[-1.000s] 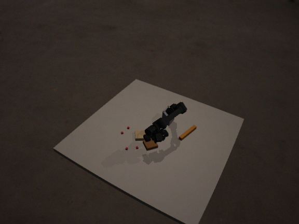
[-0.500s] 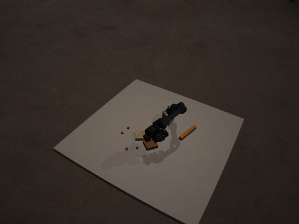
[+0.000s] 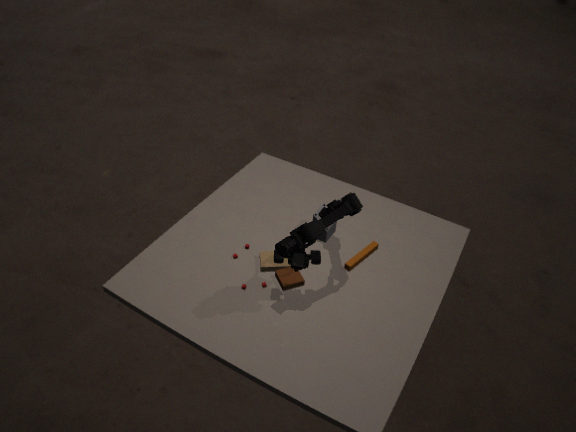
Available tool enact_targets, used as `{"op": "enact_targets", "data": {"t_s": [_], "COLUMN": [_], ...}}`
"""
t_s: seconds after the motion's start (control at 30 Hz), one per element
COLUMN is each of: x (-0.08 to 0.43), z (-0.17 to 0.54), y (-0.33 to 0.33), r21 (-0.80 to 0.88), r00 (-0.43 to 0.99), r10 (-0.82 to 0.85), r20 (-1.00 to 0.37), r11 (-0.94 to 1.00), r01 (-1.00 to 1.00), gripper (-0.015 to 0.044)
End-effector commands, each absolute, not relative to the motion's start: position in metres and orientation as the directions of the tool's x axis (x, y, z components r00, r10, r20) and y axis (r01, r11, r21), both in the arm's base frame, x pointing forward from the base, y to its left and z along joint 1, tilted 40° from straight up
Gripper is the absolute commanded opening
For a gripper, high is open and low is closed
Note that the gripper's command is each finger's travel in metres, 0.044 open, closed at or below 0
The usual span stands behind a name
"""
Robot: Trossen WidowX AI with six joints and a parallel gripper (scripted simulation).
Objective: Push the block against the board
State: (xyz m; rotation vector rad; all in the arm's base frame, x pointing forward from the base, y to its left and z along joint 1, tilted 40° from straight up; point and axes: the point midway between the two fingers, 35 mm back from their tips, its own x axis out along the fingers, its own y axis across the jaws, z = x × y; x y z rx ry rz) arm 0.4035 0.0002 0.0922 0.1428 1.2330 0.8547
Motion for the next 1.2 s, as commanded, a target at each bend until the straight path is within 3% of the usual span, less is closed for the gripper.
{"op": "enact_targets", "data": {"t_s": [0.0,0.57,1.17], "x": [0.393,0.34,0.271], "z": [0.082,0.04,0.001], "y": [-0.002,-0.013,-0.012], "r21": [0.569,0.633,0.47], "r00": [0.066,0.062,0.057], "r10": [0.636,0.634,0.636], "r20": [-0.769,-0.771,-0.769], "r11": [0.727,0.75,0.503], "r01": [-0.384,0.19,0.725], "gripper": [0.0,0.0,0.0]}}
